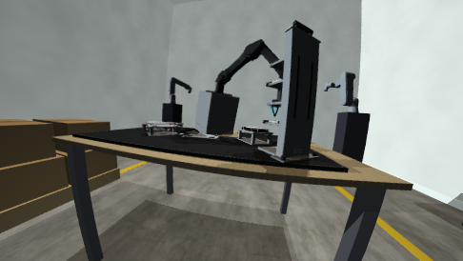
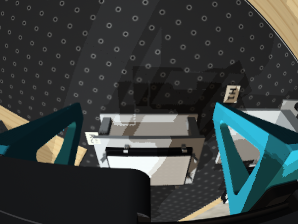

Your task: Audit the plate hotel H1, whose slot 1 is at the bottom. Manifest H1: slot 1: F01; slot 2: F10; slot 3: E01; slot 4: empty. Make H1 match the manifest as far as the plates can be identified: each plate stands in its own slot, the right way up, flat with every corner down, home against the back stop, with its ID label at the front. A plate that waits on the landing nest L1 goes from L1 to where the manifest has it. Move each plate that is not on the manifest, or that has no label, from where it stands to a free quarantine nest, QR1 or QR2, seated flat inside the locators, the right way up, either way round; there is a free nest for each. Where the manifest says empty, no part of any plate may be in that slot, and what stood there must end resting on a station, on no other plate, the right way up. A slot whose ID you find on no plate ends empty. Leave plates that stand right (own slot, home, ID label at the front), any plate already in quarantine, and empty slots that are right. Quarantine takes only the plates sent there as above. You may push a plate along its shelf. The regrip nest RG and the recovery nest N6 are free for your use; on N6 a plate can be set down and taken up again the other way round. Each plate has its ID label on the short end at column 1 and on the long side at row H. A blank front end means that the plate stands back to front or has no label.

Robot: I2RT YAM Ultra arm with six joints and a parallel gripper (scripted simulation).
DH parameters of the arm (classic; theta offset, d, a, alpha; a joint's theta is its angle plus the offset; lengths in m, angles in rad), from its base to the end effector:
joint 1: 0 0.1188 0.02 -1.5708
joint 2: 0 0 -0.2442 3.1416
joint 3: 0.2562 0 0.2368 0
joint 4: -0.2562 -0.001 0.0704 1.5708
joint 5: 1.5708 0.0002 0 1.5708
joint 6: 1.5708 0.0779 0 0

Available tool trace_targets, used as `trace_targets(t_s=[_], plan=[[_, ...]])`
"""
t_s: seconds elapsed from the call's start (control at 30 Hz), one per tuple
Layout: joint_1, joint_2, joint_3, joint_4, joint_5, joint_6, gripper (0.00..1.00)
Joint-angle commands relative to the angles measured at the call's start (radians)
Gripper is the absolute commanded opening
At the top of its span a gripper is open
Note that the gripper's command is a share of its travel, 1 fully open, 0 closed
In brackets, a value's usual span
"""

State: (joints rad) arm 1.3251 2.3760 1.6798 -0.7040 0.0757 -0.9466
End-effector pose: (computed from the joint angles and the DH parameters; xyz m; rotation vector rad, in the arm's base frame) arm 0.1106 0.4210 0.0412 -2.6797 1.2556 -0.0625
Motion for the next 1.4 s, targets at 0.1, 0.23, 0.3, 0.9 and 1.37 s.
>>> trace_targets(t_s=[0.1, 0.23, 0.3, 0.9, 1.37], plan=[[0.005, -0.045, 0.005, -0.030, -0.001, 0.003, 1.00], [0.006, -0.057, 0.006, -0.044, -0.001, 0.004, 1.00], [0.006, -0.068, 0.008, -0.057, -0.001, 0.005, 1.00], [0.014, -0.153, 0.039, -0.173, 0.000, 0.012, 1.00], [0.012, -0.202, 0.059, -0.242, 0.000, 0.034, 1.00]])
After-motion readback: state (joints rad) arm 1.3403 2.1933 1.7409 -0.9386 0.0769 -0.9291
